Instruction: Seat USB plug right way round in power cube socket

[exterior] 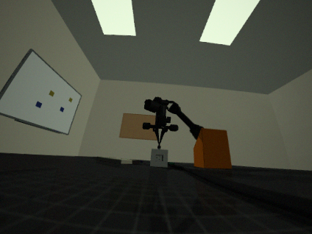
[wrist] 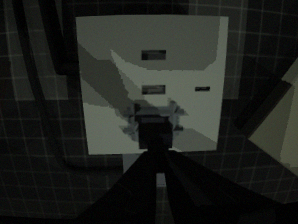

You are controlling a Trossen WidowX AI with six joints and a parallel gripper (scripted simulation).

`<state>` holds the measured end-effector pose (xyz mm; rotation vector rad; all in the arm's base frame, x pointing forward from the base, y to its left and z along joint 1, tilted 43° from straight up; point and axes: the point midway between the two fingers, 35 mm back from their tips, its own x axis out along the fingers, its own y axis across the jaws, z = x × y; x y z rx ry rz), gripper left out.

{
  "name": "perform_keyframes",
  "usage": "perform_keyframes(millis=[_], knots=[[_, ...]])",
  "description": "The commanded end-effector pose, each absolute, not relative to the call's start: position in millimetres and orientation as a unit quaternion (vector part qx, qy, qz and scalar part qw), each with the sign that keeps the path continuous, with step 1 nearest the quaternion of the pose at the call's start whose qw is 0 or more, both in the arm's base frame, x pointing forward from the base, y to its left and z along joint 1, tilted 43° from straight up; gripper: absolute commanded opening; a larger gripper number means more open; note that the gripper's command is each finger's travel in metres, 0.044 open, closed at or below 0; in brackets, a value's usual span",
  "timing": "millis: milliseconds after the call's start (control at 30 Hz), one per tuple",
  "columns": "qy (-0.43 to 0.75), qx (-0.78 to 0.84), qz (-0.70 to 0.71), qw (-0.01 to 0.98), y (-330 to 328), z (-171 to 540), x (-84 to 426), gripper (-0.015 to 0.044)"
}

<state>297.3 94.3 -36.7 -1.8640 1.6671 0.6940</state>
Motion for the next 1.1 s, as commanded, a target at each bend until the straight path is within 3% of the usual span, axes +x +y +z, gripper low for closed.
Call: perform_keyframes(millis=[0, 1067], knots=[[0.617, -0.693, 0.257, 0.268, 93.8, -37.1, 297.9, 0.0000], [0.617, -0.694, 0.257, 0.268, 91.2, -40.0, 298.3, 0.0000]])
